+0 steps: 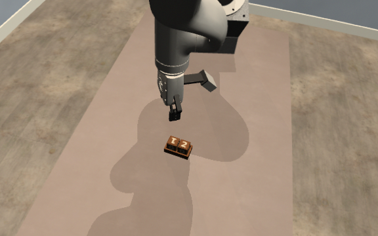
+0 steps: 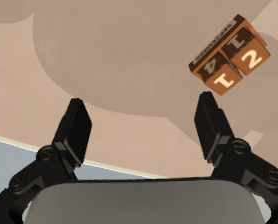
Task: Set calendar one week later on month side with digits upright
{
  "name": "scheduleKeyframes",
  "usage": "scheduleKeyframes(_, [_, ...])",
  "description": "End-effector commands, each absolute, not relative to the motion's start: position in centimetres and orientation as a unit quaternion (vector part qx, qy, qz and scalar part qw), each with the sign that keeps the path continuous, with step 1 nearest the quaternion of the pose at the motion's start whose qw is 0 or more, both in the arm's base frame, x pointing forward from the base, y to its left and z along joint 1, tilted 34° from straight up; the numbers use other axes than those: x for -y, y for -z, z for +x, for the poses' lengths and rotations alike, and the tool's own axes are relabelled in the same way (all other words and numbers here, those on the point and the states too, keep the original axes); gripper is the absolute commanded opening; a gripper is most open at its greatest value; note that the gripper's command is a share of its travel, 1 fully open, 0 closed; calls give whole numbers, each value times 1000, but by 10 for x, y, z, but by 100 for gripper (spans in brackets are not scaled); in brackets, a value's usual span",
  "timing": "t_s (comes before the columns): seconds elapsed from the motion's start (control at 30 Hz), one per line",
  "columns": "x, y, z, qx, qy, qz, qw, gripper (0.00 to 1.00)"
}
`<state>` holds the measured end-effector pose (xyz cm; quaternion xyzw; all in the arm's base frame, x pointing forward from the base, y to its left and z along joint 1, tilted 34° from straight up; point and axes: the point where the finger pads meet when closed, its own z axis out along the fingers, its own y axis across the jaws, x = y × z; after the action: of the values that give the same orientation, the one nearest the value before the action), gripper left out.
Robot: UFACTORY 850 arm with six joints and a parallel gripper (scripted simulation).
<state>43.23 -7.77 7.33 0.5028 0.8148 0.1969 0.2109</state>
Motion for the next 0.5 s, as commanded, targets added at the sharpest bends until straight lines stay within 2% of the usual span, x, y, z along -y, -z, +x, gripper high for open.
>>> scheduleKeyframes(0.0, [76, -62, 441, -814, -197, 503, 212, 100])
scheduleKeyframes(0.47, [76, -56, 444, -814, -197, 503, 212, 100])
